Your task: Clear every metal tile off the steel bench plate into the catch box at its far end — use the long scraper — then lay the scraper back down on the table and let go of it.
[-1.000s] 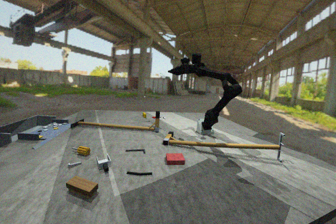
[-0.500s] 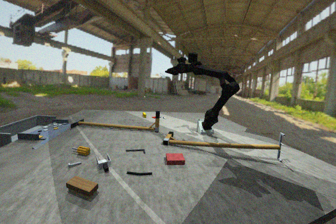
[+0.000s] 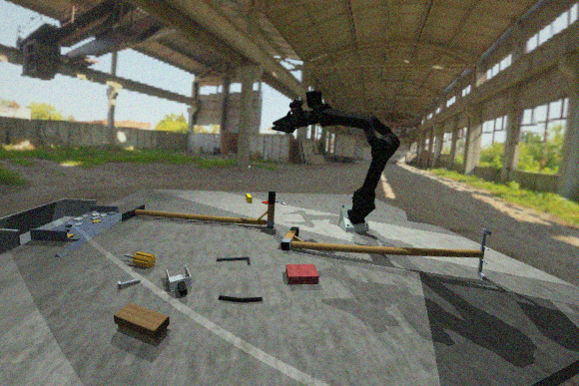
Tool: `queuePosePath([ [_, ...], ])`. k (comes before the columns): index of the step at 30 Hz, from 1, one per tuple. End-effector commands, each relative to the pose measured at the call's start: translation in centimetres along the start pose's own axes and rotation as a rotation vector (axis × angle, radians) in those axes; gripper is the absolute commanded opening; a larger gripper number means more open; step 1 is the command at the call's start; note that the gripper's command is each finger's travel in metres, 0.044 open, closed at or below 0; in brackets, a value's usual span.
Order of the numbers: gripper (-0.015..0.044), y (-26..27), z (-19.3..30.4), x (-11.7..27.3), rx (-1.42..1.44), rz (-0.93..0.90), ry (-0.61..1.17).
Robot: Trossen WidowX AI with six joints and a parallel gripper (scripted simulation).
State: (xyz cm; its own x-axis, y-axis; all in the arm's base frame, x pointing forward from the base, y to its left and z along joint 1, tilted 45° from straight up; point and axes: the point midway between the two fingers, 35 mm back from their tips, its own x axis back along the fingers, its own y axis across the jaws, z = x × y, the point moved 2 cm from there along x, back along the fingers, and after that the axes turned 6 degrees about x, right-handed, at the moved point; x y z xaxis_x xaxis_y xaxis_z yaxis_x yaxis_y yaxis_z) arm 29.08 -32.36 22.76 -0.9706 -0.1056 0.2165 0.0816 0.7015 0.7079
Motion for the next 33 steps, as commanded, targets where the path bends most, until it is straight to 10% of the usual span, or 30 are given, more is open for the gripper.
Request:
queuePosePath([
  [1,0.0440,-0.8,0.3,-1.6,-0.020,0.014,0.031],
  [33,0.0440,-2.5,2.5,-12.7,-0.108,0.061,0.279],
])
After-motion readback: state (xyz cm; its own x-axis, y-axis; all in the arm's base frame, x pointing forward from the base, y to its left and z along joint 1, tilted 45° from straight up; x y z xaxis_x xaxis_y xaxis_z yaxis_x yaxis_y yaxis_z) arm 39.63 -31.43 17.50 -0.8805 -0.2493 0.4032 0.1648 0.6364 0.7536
